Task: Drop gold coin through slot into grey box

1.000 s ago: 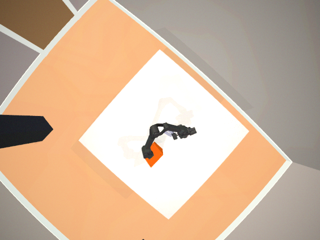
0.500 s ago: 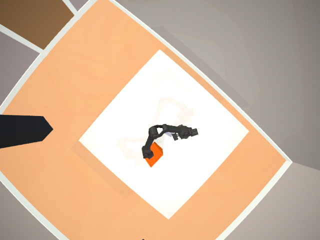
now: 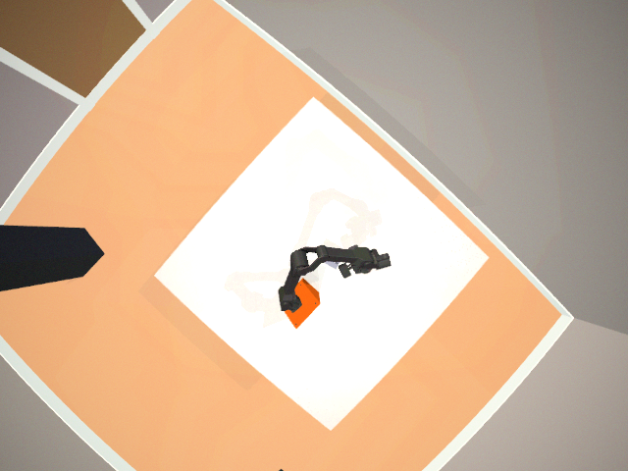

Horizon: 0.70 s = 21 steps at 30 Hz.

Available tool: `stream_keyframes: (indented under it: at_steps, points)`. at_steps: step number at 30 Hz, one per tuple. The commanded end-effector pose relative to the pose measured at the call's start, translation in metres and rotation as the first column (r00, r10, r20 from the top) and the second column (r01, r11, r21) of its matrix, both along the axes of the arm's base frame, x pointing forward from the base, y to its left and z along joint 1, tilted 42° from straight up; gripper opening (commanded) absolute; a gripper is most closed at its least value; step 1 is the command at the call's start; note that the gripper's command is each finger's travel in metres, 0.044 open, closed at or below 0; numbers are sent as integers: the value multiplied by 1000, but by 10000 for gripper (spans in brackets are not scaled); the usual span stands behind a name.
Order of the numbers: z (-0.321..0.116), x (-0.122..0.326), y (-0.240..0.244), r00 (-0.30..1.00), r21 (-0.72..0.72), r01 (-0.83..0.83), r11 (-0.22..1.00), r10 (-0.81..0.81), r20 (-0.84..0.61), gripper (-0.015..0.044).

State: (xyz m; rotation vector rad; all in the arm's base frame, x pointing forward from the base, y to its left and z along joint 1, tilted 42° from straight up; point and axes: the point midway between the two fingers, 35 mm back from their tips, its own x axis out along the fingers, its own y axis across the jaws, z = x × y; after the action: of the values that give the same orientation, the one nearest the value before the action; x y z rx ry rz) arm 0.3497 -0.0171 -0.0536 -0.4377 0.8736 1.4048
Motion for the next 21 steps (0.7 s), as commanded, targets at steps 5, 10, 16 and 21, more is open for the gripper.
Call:
stream_keyframes:
  at_steps: [5, 10, 16, 21]
  points:
    - [0, 5, -4, 970, -5, -182, 983, 180, 164, 0]
    - [-1, 7, -5, 916, -21, -301, 953, 295, 270, 0]
    - [-2, 9, -6, 833, -53, -419, 907, 407, 376, 0]
    - [-2, 9, -6, 830, -54, -422, 905, 410, 379, 0]
